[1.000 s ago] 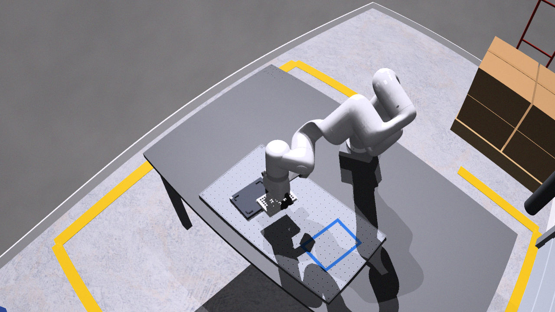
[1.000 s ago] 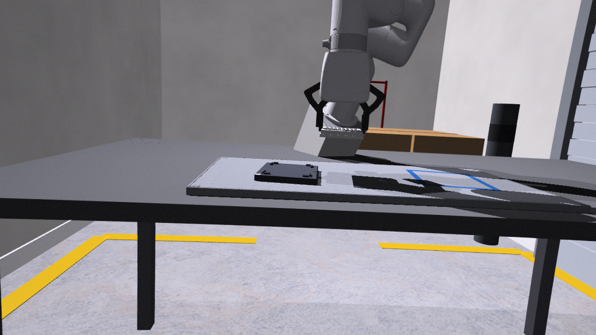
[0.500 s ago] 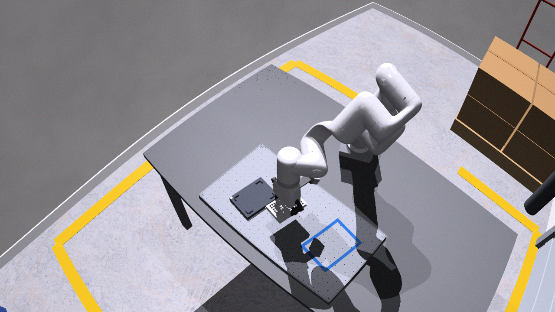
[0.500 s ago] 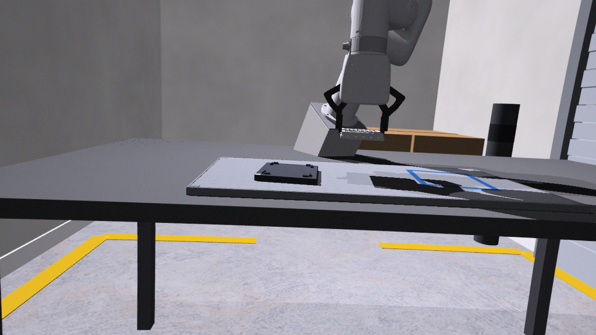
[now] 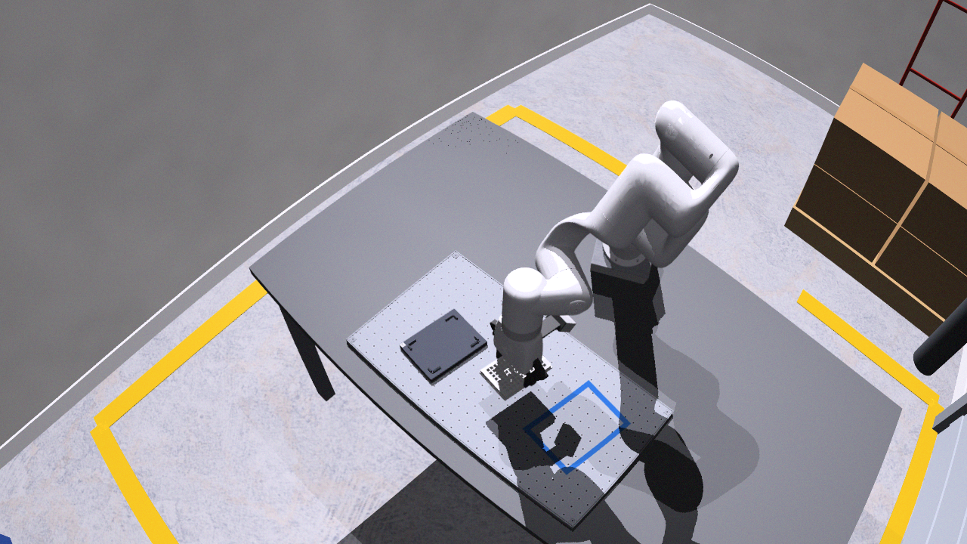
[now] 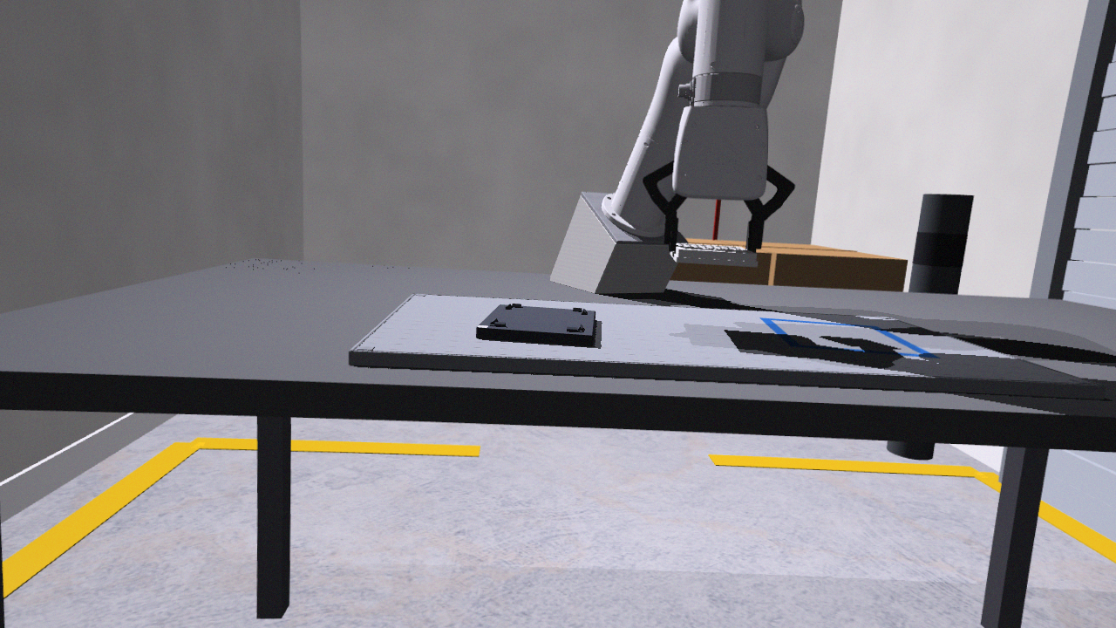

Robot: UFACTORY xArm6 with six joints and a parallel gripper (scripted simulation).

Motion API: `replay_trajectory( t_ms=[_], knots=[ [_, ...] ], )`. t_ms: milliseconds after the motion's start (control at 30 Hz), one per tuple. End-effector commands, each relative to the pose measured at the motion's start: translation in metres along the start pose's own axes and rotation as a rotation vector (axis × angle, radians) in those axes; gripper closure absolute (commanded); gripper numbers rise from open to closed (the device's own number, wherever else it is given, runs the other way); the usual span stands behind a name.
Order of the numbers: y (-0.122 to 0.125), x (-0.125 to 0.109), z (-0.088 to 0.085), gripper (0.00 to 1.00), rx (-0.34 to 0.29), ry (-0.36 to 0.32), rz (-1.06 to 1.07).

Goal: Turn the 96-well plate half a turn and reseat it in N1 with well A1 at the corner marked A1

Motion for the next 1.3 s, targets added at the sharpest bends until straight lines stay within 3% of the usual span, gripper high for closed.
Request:
replay_trajectory(
  t_ms=[0, 1267],
  knots=[
    [0.018, 0.006, 0.000, 1.00, 0.006, -0.003, 0.001],
    [0.118, 0.045, 0.004, 1.00, 0.005, -0.002, 0.001]
  ],
)
Point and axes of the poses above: the point where the finger pads meet when closed, its own z axis out along the fingers, its own y axis across the jaws, x = y × z, the point moved 7 cm from there along -z, back along the fingers, and after that the axes turned 5 degrees about z, right-handed, at the moved point
